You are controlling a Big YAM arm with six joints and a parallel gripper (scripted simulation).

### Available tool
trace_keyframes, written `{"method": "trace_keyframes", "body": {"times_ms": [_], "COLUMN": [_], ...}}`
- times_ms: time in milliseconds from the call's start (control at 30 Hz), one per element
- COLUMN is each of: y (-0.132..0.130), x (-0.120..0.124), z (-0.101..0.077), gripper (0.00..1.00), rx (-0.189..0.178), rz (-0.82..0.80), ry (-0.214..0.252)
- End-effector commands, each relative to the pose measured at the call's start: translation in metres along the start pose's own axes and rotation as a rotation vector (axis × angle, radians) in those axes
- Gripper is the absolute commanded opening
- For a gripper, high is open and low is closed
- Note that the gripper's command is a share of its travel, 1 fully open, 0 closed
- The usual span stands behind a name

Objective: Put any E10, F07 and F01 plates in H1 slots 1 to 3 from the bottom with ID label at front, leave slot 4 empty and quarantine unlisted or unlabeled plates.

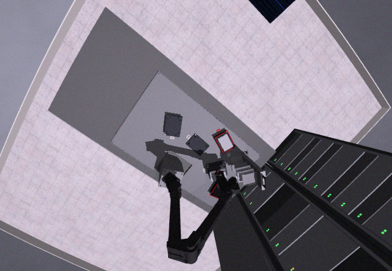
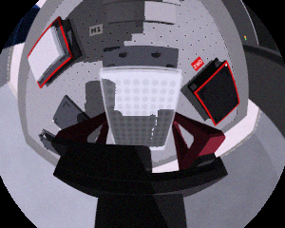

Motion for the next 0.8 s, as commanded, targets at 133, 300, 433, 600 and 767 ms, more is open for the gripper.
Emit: {"method": "trace_keyframes", "body": {"times_ms": [133,300,433,600,767], "y": [-0.007,-0.007,-0.008,-0.008,-0.008], "x": [-0.025,-0.025,-0.027,-0.027,-0.027], "z": [-0.03,-0.036,-0.032,-0.031,-0.03], "gripper": [0.86,0.86,0.86,0.86,0.86], "rx": [0.029,0.029,0.029,0.028,0.028], "rz": [0.003,0.002,0.003,0.003,0.003], "ry": [-0.075,-0.076,-0.075,-0.072,-0.072]}}
Point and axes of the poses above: the point where the finger pads meet when closed, its own z axis out along the fingers, its own y axis across the jaws, x = y × z, the point moved 9 cm from there along -z, back along the fingers, and after that the axes turned 11 degrees about -z, right-handed, at the moved point
